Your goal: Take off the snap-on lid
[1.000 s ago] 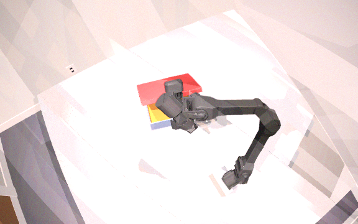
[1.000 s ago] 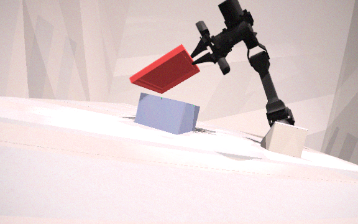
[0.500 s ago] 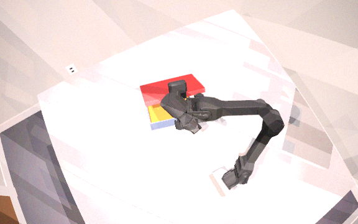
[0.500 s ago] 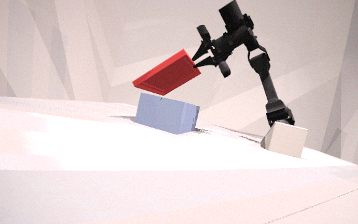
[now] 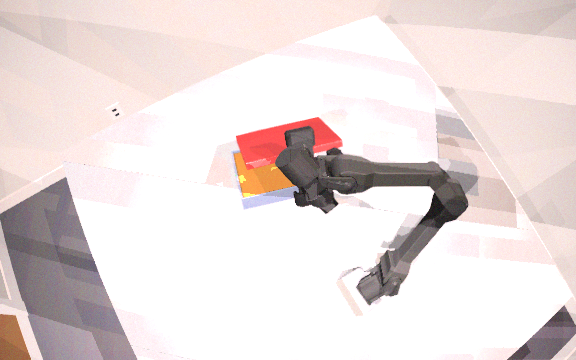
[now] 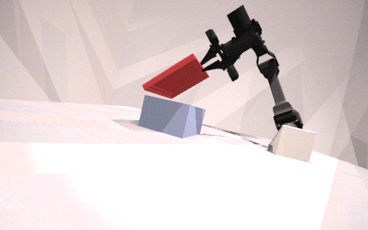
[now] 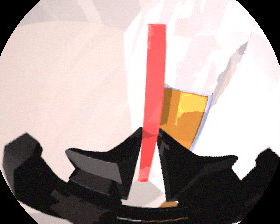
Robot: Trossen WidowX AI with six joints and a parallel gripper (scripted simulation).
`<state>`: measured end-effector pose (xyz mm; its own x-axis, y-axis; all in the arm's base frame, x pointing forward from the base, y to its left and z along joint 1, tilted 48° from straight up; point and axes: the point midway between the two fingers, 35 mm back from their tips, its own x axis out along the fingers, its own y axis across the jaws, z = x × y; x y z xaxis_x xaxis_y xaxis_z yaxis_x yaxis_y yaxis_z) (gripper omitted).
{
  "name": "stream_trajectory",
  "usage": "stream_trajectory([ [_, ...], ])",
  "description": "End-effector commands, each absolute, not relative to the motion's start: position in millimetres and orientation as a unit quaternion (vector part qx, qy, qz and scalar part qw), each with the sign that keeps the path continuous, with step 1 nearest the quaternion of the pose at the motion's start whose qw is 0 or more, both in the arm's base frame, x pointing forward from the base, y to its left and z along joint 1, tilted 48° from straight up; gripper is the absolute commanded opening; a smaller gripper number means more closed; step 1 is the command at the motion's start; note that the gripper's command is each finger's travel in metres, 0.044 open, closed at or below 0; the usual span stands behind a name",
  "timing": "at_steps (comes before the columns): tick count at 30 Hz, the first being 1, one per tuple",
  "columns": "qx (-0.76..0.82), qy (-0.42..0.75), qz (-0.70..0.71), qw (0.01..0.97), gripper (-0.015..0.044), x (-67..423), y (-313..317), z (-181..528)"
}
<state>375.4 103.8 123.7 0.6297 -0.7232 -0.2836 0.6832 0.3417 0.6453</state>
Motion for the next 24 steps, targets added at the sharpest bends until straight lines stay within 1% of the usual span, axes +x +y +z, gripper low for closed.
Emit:
stream_trajectory([
  [1,0.387,-0.030,-0.424,0.819,0.0000,370.5,101.4,135.6],
  [24,0.385,-0.029,-0.424,0.819,0.0000,349.0,75.4,165.9],
])
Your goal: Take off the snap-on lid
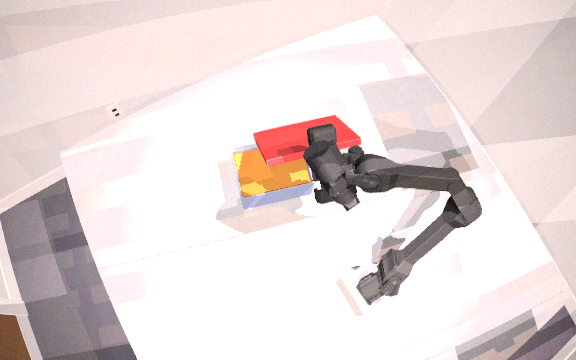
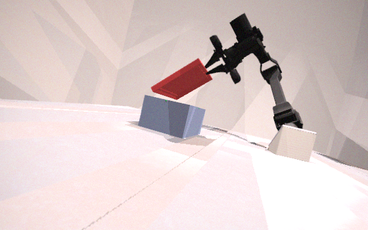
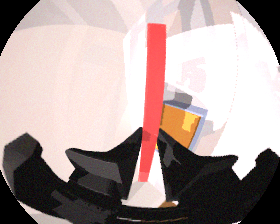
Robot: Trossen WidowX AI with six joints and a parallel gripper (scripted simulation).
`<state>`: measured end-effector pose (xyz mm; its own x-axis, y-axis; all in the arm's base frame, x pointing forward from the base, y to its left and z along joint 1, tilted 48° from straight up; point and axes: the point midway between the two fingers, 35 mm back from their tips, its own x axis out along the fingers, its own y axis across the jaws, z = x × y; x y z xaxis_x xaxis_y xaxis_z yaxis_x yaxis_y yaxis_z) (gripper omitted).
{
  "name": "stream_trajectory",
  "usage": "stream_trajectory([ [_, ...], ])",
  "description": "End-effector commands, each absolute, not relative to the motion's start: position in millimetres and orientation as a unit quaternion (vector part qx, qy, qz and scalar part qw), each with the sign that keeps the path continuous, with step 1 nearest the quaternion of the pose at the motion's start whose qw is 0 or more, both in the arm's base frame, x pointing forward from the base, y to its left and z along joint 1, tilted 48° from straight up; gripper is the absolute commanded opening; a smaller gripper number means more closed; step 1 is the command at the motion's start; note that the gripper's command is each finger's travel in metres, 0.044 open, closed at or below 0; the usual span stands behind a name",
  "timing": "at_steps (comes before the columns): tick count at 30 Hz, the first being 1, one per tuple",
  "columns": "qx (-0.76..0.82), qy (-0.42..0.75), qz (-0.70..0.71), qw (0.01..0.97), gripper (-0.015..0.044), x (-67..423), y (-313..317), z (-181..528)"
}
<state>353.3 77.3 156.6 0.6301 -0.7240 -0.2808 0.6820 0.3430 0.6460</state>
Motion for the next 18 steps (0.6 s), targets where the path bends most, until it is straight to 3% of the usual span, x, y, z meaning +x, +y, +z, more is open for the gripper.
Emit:
stream_trajectory([
  [1,0.385,-0.029,-0.424,0.819,0.0000,348.1,74.2,167.2],
  [18,0.384,-0.028,-0.424,0.820,0.0000,332.2,55.1,189.8],
])
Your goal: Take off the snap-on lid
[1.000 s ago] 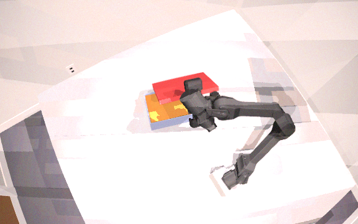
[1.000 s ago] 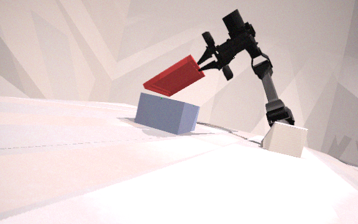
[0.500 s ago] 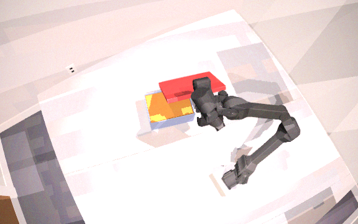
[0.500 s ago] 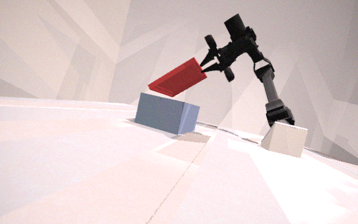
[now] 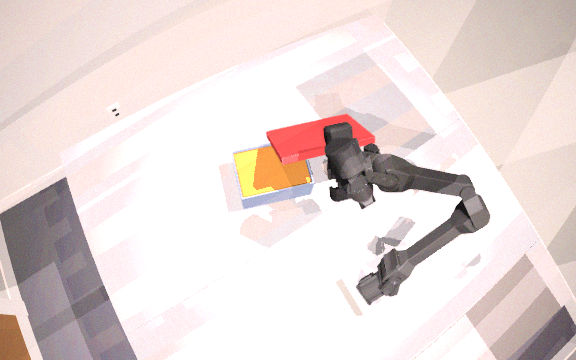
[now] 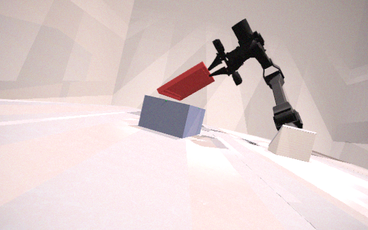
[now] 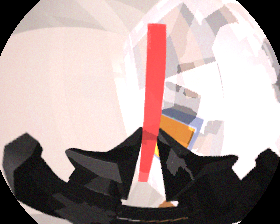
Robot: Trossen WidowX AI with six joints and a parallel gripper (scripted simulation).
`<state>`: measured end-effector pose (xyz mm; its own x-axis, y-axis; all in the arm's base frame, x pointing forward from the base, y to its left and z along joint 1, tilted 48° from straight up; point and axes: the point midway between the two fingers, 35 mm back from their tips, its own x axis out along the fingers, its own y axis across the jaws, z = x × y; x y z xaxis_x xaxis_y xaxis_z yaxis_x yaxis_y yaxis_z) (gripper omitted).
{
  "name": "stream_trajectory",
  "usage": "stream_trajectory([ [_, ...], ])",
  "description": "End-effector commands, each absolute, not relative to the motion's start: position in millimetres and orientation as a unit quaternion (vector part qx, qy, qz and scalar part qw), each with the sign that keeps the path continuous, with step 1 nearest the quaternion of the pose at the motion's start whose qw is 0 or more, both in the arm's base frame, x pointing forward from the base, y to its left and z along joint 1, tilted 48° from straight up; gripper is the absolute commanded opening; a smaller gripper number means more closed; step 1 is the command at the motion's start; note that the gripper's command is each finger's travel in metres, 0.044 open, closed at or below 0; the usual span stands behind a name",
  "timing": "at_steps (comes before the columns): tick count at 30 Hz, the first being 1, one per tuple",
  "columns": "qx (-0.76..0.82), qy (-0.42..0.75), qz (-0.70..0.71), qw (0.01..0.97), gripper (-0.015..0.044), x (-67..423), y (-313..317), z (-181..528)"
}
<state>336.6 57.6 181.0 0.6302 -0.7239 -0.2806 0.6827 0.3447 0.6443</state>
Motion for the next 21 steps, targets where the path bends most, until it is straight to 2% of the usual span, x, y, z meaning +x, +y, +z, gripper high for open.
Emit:
stream_trajectory([
  [1,0.384,-0.028,-0.425,0.820,0.0000,331.3,53.9,191.2],
  [21,0.382,-0.028,-0.425,0.820,0.0000,312.7,31.4,217.9],
])
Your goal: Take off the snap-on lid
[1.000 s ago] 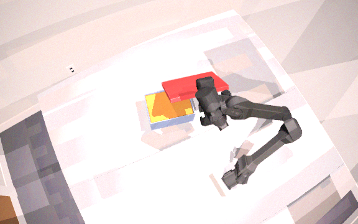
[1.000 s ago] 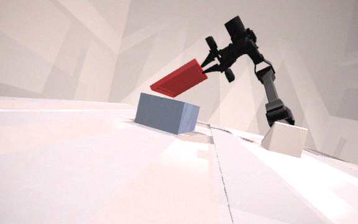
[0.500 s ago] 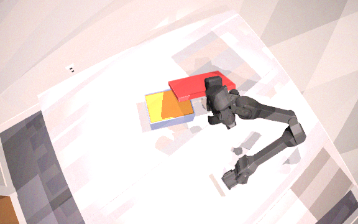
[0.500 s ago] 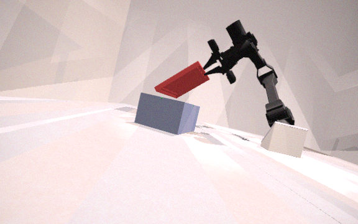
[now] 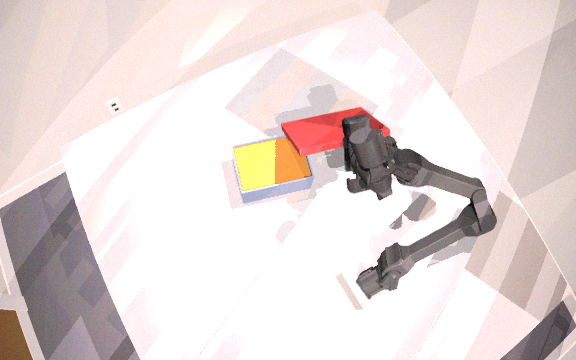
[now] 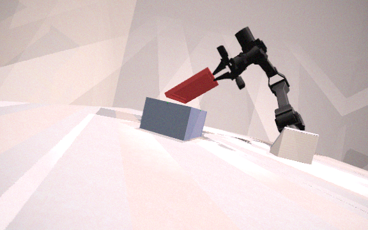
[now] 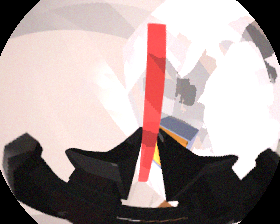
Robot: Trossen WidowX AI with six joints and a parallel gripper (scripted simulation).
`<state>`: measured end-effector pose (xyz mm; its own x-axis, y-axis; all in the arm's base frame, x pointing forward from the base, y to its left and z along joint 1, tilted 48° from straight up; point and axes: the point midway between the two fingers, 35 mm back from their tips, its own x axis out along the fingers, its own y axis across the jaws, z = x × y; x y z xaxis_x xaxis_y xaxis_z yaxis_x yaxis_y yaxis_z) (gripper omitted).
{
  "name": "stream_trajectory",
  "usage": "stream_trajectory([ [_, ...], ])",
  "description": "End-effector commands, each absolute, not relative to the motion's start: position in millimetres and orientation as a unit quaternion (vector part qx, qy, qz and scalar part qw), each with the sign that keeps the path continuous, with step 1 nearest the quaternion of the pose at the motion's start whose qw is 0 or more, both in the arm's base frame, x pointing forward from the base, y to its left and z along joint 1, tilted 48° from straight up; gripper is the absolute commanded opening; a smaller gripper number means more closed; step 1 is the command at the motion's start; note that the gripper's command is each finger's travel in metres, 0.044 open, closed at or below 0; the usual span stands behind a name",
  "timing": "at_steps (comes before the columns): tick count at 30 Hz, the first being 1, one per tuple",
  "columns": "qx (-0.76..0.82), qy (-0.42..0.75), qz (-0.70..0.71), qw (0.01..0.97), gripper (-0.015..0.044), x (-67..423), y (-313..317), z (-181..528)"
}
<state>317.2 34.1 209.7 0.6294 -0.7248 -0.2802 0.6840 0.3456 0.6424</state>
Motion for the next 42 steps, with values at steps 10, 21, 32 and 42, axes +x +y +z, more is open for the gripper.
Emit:
stream_trajectory([
  [10,0.382,-0.028,-0.425,0.820,0.0000,303.4,20.2,231.3],
  [21,0.381,-0.027,-0.425,0.821,0.0000,293.2,7.8,246.1],
  [32,0.380,-0.027,-0.426,0.821,0.0000,283.0,-4.5,260.9],
  [42,0.380,-0.027,-0.426,0.821,0.0000,273.8,-15.8,274.4],
])
